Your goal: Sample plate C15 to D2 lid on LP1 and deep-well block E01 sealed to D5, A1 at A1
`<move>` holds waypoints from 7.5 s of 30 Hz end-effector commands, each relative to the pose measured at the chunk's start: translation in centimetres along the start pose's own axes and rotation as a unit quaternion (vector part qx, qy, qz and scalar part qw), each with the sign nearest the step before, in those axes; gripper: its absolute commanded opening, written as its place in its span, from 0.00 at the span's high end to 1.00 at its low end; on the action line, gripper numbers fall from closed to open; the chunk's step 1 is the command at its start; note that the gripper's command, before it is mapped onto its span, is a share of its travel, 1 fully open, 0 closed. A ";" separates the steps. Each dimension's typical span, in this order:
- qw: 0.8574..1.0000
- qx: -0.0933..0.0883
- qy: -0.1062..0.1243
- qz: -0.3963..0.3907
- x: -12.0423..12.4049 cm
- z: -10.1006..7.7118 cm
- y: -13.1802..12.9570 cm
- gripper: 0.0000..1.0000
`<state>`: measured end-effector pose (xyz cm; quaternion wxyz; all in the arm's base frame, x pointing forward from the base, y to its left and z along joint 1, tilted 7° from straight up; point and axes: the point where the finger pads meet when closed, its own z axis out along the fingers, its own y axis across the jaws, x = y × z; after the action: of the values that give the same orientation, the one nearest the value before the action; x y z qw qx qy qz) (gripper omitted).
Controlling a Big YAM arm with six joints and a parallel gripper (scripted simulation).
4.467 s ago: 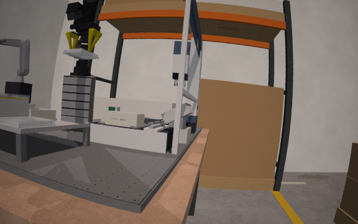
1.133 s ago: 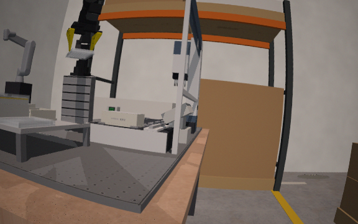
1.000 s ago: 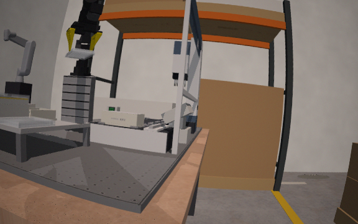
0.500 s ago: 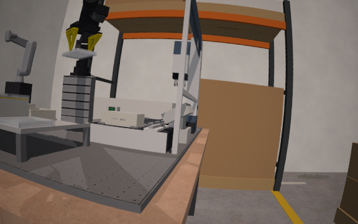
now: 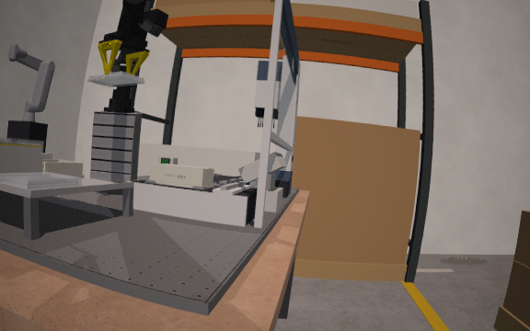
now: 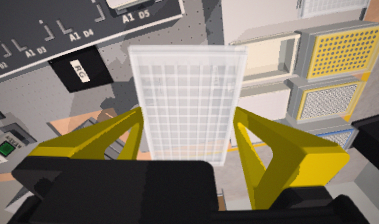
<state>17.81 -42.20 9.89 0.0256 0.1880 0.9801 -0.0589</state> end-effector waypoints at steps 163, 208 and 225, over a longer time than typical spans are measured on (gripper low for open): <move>0.992 0.002 -0.007 -0.122 5.0 -0.6 21.8 1.00; 0.992 0.001 -0.019 -0.121 6.2 -1.2 30.5 1.00; 0.992 -0.002 -0.009 -0.122 7.9 -0.6 34.1 1.00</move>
<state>22.55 -8.03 5.43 0.0119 0.0557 0.9967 -0.0577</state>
